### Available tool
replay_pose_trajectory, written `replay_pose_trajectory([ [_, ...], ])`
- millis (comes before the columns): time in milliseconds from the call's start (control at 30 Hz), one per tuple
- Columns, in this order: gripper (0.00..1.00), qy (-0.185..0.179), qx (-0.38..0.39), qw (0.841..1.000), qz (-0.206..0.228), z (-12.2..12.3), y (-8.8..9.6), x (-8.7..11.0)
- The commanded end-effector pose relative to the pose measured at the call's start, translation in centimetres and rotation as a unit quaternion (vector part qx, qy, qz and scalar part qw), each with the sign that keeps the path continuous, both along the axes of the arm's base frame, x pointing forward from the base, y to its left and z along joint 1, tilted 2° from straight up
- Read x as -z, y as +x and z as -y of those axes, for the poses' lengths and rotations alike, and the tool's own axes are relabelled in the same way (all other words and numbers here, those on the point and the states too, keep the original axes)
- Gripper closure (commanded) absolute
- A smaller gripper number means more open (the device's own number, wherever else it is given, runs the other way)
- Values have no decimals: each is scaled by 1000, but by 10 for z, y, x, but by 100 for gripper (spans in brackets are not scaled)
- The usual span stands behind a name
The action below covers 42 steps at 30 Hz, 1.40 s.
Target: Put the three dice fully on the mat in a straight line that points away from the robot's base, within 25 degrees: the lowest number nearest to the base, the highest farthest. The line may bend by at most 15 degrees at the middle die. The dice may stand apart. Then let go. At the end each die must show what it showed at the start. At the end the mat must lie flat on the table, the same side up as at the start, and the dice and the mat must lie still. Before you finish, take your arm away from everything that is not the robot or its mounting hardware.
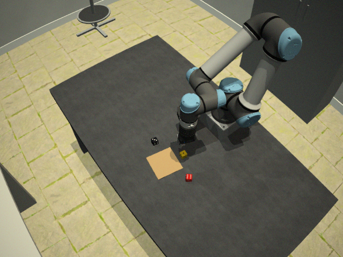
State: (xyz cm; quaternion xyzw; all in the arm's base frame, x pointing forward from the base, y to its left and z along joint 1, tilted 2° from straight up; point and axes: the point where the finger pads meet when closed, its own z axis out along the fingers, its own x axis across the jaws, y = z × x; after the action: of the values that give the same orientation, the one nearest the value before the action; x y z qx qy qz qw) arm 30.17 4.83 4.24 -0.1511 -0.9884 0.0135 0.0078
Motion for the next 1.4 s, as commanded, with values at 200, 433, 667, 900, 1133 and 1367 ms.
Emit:
replay_pose_trajectory([
  [200, 0, -3, 169, 986, 5, 2, -2, 10],
  [433, 0, -5, 243, 970, 6, 2, -2, 14],
  [667, 0, -6, 333, 943, 8, 2, -3, 20],
  [900, 0, -8, 415, 910, 11, 2, -2, 26],
  [1133, 0, -10, 503, 864, 13, 0, -2, 32],
  [1367, 0, -11, 576, 818, 14, -1, 0, 37],
])
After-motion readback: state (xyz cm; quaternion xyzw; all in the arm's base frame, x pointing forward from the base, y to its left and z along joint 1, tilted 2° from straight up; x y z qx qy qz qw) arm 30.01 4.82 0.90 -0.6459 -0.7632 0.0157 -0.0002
